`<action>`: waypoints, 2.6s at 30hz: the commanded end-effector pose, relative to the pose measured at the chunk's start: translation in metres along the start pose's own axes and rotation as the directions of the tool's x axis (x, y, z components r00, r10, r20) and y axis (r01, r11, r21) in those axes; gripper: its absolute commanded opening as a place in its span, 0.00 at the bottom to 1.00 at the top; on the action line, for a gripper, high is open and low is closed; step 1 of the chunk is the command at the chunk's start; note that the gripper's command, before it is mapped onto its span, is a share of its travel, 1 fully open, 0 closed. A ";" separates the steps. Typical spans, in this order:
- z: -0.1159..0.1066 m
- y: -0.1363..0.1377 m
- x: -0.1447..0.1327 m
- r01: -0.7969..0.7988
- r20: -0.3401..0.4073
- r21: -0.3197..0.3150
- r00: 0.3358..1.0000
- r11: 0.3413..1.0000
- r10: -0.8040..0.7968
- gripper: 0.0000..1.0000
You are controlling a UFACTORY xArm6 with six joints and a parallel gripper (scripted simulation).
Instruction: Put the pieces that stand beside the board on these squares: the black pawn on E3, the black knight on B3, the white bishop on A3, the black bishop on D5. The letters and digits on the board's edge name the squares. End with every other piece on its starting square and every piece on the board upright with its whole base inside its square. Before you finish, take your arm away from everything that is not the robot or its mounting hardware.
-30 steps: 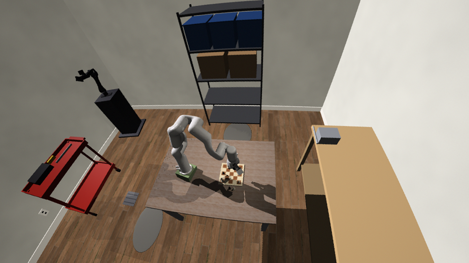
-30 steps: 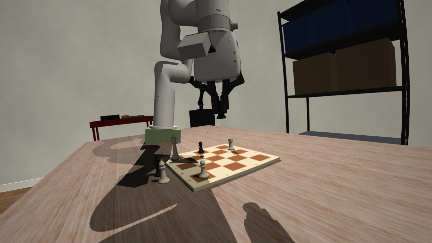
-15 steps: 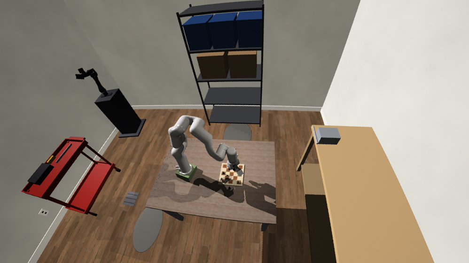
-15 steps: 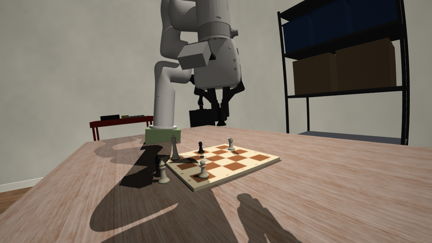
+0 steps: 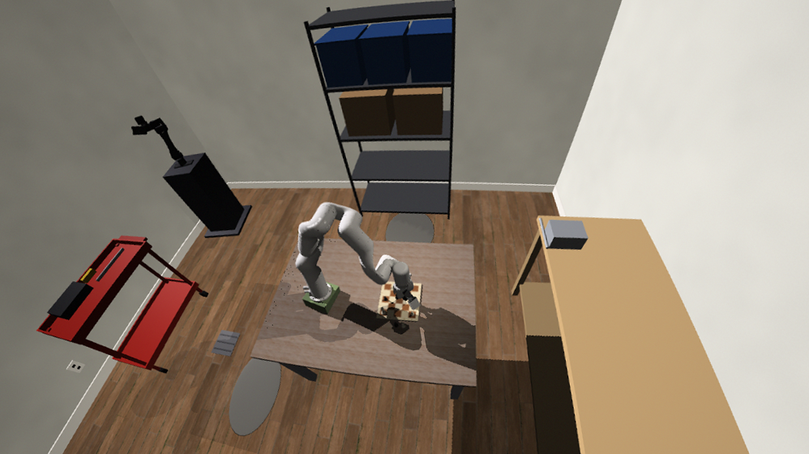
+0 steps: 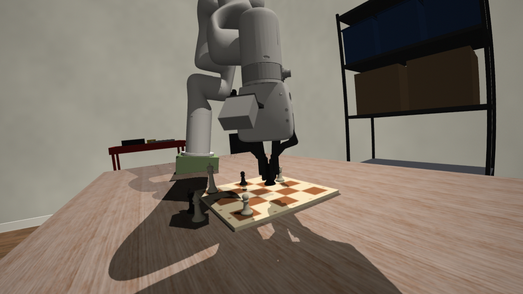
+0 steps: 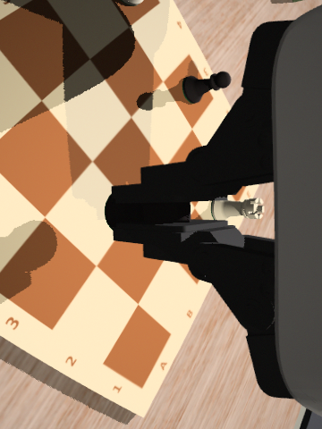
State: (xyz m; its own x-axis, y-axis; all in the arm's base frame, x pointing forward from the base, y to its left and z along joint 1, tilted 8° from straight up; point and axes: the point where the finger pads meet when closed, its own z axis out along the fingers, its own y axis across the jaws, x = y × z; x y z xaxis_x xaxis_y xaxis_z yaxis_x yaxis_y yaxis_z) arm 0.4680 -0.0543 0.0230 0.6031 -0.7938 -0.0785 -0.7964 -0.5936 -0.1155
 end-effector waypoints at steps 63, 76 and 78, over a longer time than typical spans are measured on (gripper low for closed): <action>0.017 -0.002 0.003 0.001 -0.005 0.006 1.000 1.000 -0.001 0.00; 0.017 -0.002 0.003 0.001 -0.005 0.006 1.000 1.000 -0.001 0.00; 0.017 -0.002 0.003 0.001 -0.005 0.006 1.000 1.000 -0.001 0.00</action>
State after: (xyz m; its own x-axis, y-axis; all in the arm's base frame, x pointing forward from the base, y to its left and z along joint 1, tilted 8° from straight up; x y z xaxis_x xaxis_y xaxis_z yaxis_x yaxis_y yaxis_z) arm 0.4710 -0.0526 0.0049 0.6033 -0.7939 -0.0764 -0.7960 -0.5935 -0.1184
